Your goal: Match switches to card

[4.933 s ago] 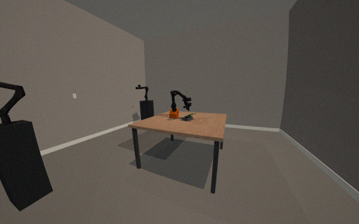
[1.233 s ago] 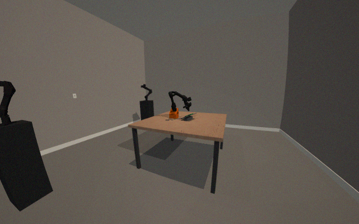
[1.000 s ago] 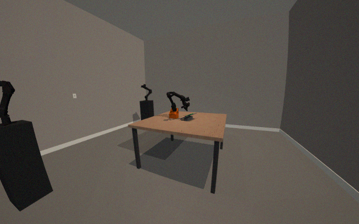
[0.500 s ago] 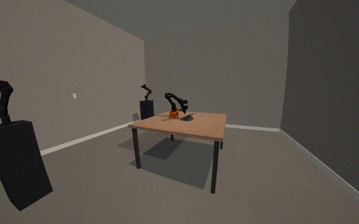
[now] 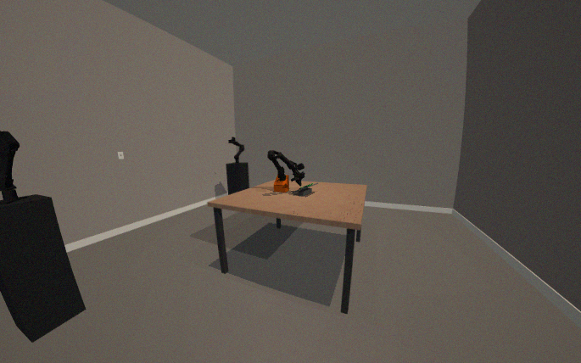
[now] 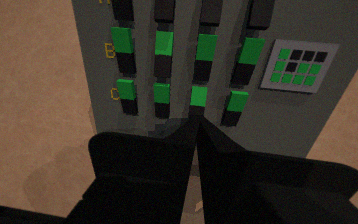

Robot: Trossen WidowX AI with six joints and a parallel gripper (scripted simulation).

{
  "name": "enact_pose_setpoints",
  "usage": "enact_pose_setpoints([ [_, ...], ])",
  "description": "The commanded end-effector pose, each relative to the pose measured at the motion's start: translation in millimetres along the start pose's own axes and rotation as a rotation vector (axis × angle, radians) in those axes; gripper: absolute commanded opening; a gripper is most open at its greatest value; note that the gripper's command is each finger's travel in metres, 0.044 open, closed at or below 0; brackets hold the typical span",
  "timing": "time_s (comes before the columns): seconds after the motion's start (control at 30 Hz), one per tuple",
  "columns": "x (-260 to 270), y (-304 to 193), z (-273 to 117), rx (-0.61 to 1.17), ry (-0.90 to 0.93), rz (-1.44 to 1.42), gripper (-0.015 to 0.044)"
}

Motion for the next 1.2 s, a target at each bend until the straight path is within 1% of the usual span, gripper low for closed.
enact_pose_setpoints([
  [0.0,0.2,-2.5,6.0,0.007,0.001,-0.008,0.0000],
  [0.17,0.1,-2.7,11.2,0.006,0.001,-0.008,0.0000],
  [1.17,0.0,-2.8,12.6,0.006,0.001,-0.008,0.0000],
])
Point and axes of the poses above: the point midway between the two fingers, 35 mm back from their tips, its own z axis out along the fingers, its own x axis across the jaws, y = z × x, the point moved 1 cm from there along -z, back along the fingers, and after that the axes turned 9 degrees about z, right-handed, at the moved point
